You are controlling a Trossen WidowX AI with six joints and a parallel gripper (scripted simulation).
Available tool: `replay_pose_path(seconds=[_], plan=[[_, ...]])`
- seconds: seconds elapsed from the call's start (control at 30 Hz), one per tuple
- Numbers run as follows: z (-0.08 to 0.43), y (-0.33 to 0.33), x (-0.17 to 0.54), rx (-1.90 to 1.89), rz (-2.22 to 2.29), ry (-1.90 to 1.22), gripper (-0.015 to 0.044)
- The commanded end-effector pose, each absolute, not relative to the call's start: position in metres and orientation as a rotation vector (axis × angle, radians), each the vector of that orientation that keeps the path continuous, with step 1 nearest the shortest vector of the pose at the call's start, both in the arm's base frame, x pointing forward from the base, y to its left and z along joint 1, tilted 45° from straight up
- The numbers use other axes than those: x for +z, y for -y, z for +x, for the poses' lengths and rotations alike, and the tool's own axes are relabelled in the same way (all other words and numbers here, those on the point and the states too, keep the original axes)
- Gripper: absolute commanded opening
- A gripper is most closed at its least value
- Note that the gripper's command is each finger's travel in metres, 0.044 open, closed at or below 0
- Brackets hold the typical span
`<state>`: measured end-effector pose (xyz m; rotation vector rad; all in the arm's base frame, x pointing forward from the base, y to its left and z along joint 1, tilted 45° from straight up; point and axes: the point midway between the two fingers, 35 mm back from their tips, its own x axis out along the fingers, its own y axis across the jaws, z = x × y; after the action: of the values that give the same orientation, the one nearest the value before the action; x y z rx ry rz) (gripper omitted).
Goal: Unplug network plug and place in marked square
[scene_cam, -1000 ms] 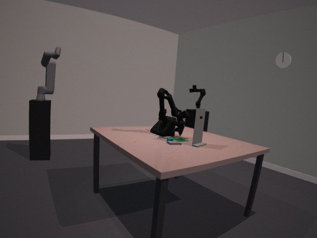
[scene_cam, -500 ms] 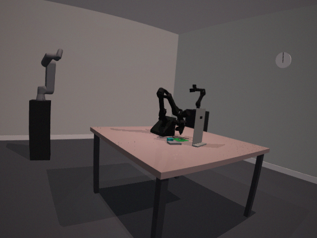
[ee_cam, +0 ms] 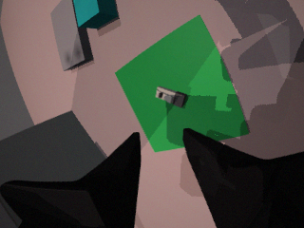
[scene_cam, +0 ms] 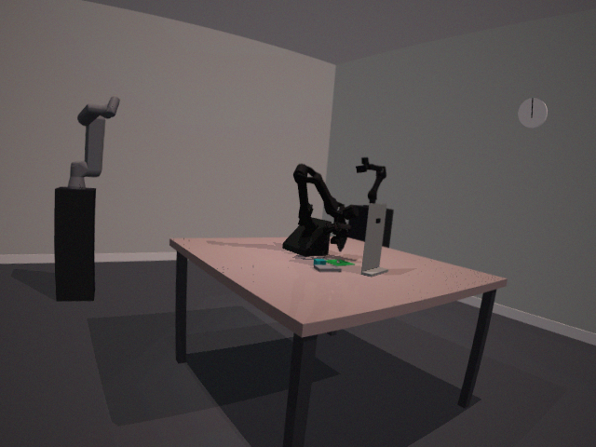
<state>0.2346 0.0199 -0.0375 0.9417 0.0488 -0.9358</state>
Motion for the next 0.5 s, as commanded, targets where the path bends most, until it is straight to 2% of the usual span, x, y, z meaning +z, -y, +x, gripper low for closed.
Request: replay_pose_path(seconds=[0.0, 0.47], plan=[[0.2369, -0.0243, -0.0339, -0.930, 0.958, -0.040, 0.0156], [0.2353, -0.0317, -0.0277, -0.931, 0.958, -0.042, 0.0156]])
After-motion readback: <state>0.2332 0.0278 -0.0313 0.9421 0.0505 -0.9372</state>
